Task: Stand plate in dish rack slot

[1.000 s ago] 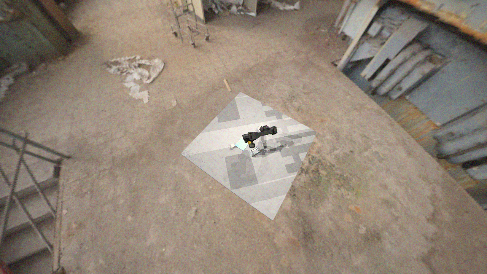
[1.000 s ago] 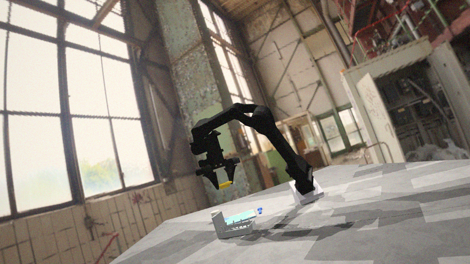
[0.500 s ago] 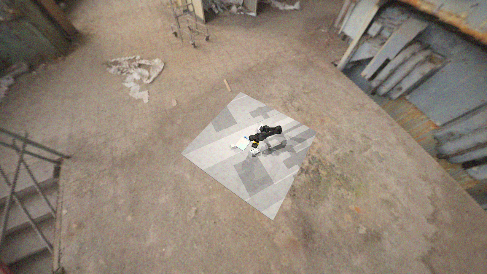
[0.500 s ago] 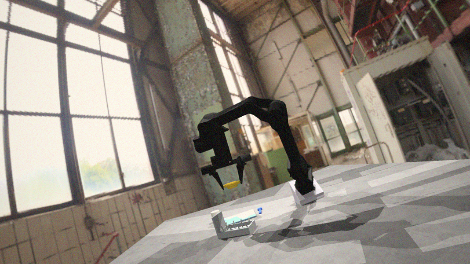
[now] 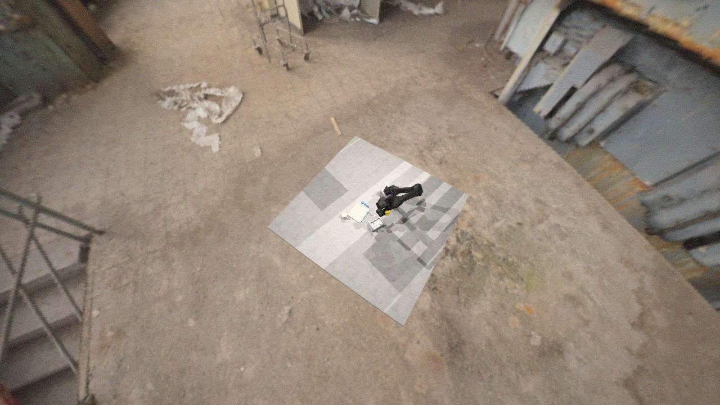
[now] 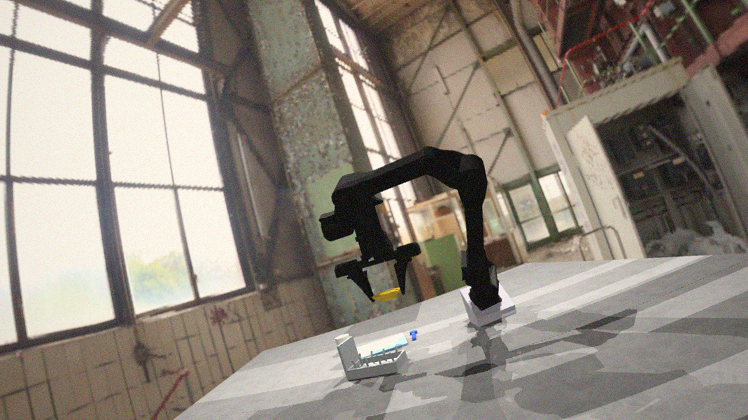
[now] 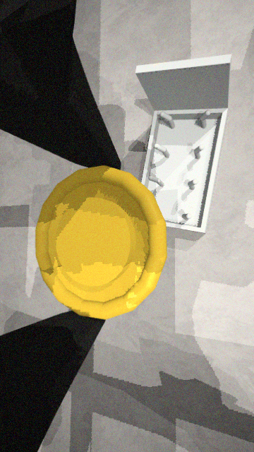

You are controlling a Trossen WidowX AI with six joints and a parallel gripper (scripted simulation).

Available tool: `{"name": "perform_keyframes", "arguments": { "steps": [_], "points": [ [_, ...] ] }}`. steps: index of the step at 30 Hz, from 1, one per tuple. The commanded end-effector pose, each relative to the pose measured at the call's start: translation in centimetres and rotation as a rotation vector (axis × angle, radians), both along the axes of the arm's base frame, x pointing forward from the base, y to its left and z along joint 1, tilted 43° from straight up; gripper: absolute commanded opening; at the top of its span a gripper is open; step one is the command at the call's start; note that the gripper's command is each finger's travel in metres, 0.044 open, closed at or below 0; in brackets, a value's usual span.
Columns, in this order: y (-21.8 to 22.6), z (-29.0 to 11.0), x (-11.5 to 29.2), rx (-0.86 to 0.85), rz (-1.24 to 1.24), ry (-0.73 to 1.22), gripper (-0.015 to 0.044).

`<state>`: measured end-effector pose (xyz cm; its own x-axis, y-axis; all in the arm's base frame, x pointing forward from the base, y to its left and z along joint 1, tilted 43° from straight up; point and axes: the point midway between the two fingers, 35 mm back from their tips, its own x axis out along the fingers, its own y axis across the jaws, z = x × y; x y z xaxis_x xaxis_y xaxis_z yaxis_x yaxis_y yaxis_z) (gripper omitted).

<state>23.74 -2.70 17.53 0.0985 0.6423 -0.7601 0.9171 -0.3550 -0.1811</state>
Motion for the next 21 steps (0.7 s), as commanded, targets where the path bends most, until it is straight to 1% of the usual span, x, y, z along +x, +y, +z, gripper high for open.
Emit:
{"name": "perform_keyframes", "arguments": {
  "steps": [1,6,21],
  "points": [
    [0.7,0.2,-0.6,0.011,-0.056,0.047,0.0000],
    [0.8,0.0,-0.7,-0.005,-0.042,0.044,0.0000],
    [1.9,-4.6,-1.5,-0.357,0.239,-0.055,0.0000]
  ]
}}
